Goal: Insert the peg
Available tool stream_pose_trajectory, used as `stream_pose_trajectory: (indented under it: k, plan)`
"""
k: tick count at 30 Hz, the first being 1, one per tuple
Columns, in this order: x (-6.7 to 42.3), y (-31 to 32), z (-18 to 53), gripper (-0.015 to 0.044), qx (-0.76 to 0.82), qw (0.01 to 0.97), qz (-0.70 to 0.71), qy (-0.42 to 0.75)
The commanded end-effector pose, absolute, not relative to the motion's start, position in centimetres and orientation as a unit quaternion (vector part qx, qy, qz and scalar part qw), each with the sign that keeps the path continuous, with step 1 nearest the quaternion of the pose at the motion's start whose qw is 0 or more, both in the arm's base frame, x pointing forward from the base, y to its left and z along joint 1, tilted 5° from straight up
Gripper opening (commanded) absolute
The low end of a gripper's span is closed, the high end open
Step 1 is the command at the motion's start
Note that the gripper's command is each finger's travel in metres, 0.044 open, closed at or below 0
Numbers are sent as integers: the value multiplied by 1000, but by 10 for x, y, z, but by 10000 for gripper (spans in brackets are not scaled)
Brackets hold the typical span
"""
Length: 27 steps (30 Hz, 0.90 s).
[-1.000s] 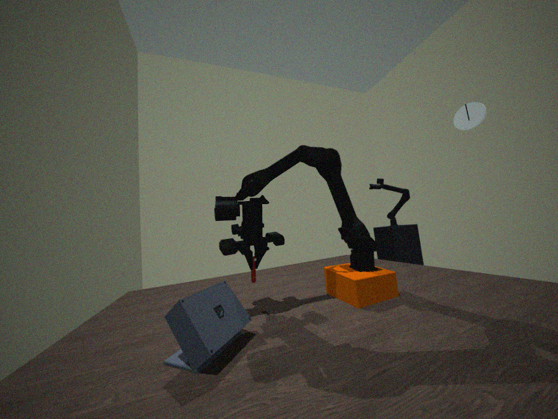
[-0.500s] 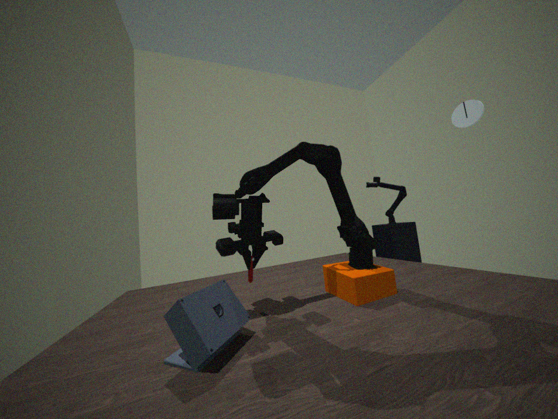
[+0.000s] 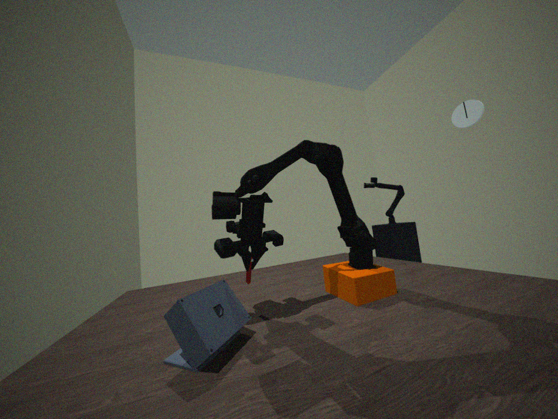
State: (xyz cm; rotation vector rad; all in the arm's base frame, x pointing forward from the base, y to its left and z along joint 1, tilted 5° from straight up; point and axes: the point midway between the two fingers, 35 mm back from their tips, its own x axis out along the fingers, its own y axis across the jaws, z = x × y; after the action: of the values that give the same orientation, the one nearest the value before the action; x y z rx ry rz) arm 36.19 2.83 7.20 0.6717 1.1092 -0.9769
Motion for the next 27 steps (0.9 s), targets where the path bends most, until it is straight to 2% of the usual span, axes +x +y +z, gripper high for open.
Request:
stream_pose_trajectory:
  k: [1, 27]
  plan:
    - [363, 33, 73, 0, 295, 696, -434, 490]
    - [365, 70, 79, 0, 253, 742, -407, 468]
